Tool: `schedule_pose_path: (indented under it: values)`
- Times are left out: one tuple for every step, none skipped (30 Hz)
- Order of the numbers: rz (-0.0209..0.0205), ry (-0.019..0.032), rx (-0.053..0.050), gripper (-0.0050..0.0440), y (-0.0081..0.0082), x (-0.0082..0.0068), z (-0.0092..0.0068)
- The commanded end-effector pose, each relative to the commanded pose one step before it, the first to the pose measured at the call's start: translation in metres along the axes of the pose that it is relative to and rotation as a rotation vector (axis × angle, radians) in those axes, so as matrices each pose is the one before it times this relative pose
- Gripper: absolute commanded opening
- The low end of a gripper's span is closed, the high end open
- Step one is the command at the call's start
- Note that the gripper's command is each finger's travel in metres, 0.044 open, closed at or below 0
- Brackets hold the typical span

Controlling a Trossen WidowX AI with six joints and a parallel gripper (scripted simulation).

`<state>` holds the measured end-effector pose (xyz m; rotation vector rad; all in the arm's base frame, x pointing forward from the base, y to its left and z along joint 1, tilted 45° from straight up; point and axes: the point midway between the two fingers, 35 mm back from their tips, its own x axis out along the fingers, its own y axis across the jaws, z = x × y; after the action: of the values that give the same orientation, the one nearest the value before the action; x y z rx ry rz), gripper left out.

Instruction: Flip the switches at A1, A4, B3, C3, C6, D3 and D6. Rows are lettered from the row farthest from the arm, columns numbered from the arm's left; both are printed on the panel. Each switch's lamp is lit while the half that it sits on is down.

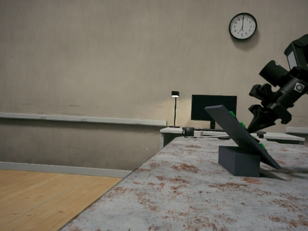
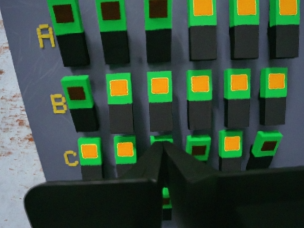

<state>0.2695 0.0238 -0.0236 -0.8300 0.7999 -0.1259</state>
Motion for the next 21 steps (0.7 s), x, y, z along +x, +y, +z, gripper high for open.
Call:
schedule_pose_path:
  values:
    - [-0.0022, -0.01111, 0.0085, -0.005, -0.00117, 0.00161, 0.00577]
    - [-0.00002, 0.00008, -0.0001, -0.005, 0.0, 0.00012, -0.00005]
    - [-0.00003, 0.00007, -0.0001, -0.005, 0.0, 0.00012, -0.00004]
    - [-0.00002, 0.00006, -0.0001, -0.005, 0.0, 0.00012, -0.00004]
    - [0.00007, -0.00001, -0.0001, -0.005, 0.00002, 0.00012, -0.00002]
    - [0.00023, -0.00039, 0.0001, -0.005, 0.00003, 0.00012, 0.00013]
    - [0.00019, -0.00061, 0.0002, -0.005, 0.00002, 0.00012, 0.00023]
    - [0.0, 0.0, 0.0, -0.005, 0.0, 0.0, 0.0]
    - [0.0, 0.0, 0.0, -0.005, 0.0, 0.0, 0.0]
    - [-0.00061, -0.00349, 0.0027, -0.005, -0.00029, -0.00028, 0.00105]
    - [-0.0014, -0.0012, 0.0034, -0.005, -0.00013, -0.00214, 0.00008]
    - [0.00036, 0.00367, -0.0015, -0.005, 0.00038, -0.00328, -0.00127]
    - [0.00238, 0.00371, -0.0021, -0.005, 0.00082, -0.00529, -0.00154]
    - [0.0025, 0.00398, -0.0033, -0.005, 0.00095, -0.00729, -0.00224]
    - [-0.00053, -0.01064, 0.0094, -0.005, 0.00001, -0.008, 0.00292]
    - [-0.00486, -0.03348, 0.0333, -0.005, -0.00144, -0.00691, 0.00967]
    - [0.00039, -0.00197, 0.0013, -0.005, 0.00008, -0.00268, 0.00028]
    - [0.00034, -0.00173, 0.0009, -0.005, 0.00006, -0.00252, 0.00017]
    - [0.00047, -0.00041, -0.0006, -0.005, 0.00008, -0.0024, -0.00019]
    - [0.00045, -0.00025, -0.0009, -0.005, 0.00006, -0.00251, -0.0003]
    - [0.00038, -0.00026, -0.0012, -0.005, 0.00003, -0.00268, -0.00039]
